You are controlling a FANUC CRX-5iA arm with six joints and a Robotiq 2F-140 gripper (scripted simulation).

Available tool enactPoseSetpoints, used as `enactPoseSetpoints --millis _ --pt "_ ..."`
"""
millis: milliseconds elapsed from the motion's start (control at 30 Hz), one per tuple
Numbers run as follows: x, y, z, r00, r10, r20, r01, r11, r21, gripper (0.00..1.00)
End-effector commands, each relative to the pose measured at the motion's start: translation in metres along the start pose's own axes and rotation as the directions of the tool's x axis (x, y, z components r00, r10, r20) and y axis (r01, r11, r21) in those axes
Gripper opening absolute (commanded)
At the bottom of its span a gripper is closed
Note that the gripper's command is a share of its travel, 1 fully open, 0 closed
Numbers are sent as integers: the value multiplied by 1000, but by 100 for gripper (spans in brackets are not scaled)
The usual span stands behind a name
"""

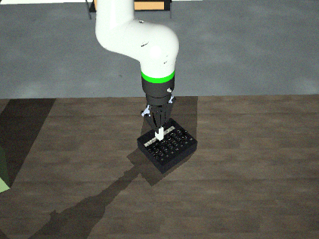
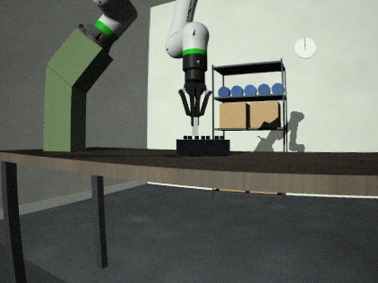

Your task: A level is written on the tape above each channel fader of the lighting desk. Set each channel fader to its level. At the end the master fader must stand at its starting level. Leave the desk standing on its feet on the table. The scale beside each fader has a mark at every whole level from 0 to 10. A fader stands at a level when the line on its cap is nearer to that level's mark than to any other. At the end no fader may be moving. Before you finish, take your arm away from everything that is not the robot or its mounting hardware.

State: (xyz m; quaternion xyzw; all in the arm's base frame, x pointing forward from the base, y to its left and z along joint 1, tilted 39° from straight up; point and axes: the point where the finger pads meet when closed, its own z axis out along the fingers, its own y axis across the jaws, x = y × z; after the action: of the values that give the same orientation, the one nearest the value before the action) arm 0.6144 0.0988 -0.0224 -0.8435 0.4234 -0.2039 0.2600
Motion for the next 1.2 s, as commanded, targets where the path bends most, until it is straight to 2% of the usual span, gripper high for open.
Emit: enactPoseSetpoints --millis 0,1167 --pt "0 0 3 1000 0 -1 0 1000 0 0" --pt "1 0 7 1000 0 -1 0 1000 0 0"
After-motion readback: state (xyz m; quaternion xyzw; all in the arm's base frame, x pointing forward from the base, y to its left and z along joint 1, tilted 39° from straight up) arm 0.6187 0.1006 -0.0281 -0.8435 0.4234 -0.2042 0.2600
